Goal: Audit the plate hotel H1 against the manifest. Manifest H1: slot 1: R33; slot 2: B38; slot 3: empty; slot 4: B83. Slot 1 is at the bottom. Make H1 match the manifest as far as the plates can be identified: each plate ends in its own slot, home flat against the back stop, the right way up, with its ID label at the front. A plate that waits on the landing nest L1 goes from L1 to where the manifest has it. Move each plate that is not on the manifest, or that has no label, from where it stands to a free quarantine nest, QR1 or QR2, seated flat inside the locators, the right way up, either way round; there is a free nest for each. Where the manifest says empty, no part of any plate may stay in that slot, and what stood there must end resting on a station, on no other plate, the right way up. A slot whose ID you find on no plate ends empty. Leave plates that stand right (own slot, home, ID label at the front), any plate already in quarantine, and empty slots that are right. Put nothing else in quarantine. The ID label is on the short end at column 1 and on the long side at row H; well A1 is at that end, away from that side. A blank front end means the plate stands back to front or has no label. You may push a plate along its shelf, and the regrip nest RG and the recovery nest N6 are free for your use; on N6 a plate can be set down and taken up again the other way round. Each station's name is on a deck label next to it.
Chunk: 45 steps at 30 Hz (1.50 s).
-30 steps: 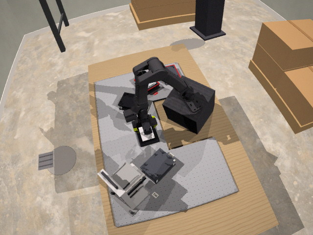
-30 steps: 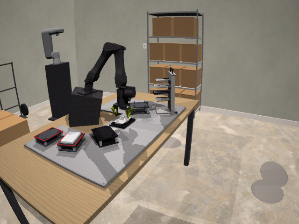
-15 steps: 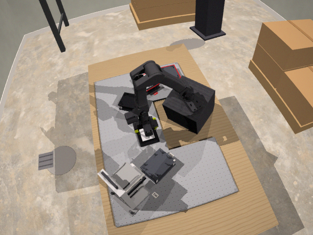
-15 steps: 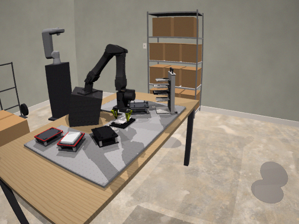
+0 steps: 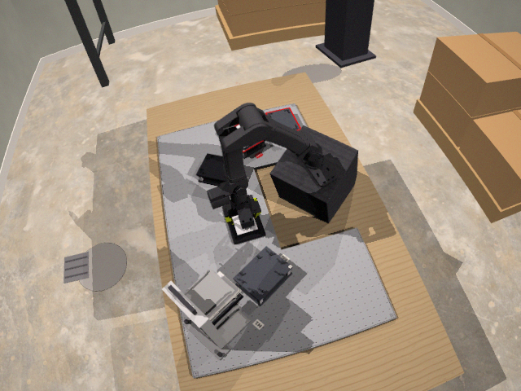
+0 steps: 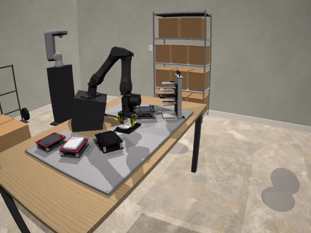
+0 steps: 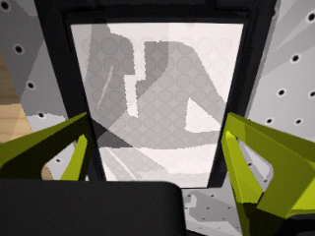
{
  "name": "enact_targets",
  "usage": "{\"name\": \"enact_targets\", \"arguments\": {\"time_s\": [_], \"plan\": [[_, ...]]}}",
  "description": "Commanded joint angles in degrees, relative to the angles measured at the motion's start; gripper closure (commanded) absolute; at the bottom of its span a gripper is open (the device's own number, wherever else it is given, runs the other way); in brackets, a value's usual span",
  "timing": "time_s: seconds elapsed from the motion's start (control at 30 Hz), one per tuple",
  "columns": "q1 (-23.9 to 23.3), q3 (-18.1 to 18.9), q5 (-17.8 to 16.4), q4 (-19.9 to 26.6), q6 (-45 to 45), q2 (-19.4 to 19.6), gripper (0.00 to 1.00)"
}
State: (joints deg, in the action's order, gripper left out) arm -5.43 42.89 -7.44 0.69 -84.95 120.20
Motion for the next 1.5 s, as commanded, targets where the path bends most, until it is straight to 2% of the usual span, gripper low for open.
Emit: {"name": "enact_targets", "arguments": {"time_s": [0.0, 0.63, 0.67, 0.77, 0.93, 1.47], "plan": [[0.02, 0.29, -0.10, -0.25, 0.09, 0.21, 0.14], [0.02, 0.31, -0.10, -0.27, 0.09, 0.25, 0.14], [0.14, 1.43, -0.31, -0.18, 0.20, 1.01, 0.14], [-0.20, 0.36, -0.36, 1.27, -0.04, -1.78, 0.14], [-0.80, -1.32, -0.45, 2.31, -0.42, -3.01, 0.14], [-1.10, -1.77, -0.58, 5.17, -0.75, -6.29, 0.14]]}}
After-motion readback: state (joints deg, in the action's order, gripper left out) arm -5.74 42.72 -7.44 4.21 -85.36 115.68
